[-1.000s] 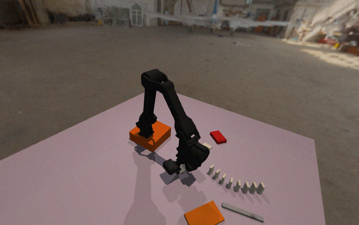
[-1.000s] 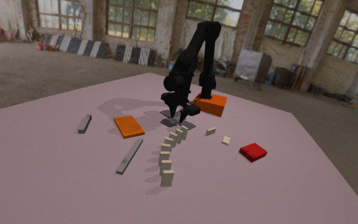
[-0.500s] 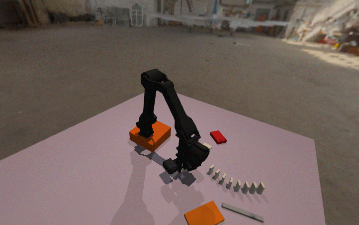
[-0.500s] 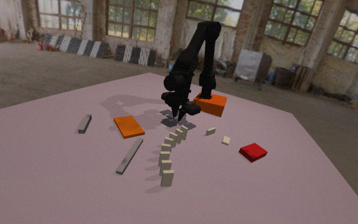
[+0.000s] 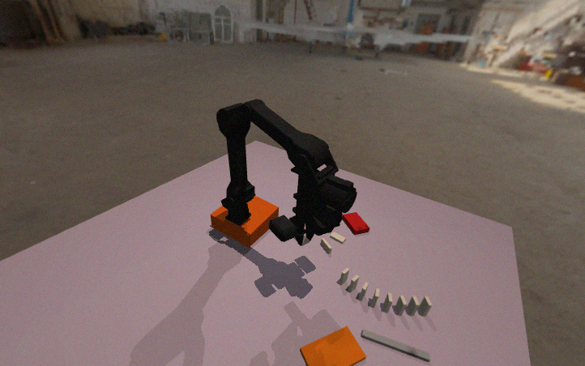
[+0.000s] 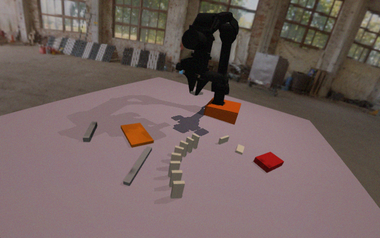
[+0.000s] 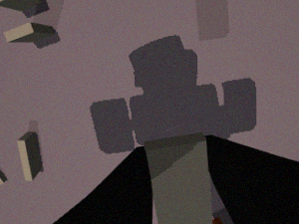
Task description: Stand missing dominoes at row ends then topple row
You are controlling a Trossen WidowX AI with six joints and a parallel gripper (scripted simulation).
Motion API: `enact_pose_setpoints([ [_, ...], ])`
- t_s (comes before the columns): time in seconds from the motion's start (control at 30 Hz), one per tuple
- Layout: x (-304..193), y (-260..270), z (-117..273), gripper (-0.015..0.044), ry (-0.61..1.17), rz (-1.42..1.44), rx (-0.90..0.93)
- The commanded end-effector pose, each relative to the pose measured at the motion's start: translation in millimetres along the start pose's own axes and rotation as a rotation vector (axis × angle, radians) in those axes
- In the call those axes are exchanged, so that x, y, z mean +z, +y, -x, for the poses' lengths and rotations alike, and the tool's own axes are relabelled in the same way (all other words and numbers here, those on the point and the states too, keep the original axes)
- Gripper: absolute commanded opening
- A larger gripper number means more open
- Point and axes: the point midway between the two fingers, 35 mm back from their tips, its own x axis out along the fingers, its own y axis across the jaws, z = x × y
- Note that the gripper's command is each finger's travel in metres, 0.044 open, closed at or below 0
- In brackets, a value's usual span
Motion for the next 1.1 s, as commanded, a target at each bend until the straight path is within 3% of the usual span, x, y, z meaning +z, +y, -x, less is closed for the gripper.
enact_pose_setpoints([
  [0.0, -3, 0, 9, 0.0107, 0.016, -0.004, -0.001],
  [0.43, 22, -110, 9, 0.0107, 0.016, 0.645, -0.006],
  [0.77, 22, -112, 9, 0.0107, 0.013, 0.653, -0.005],
  [1.07, 53, -116, -18, 0.0107, -0.168, 0.532, 0.046],
])
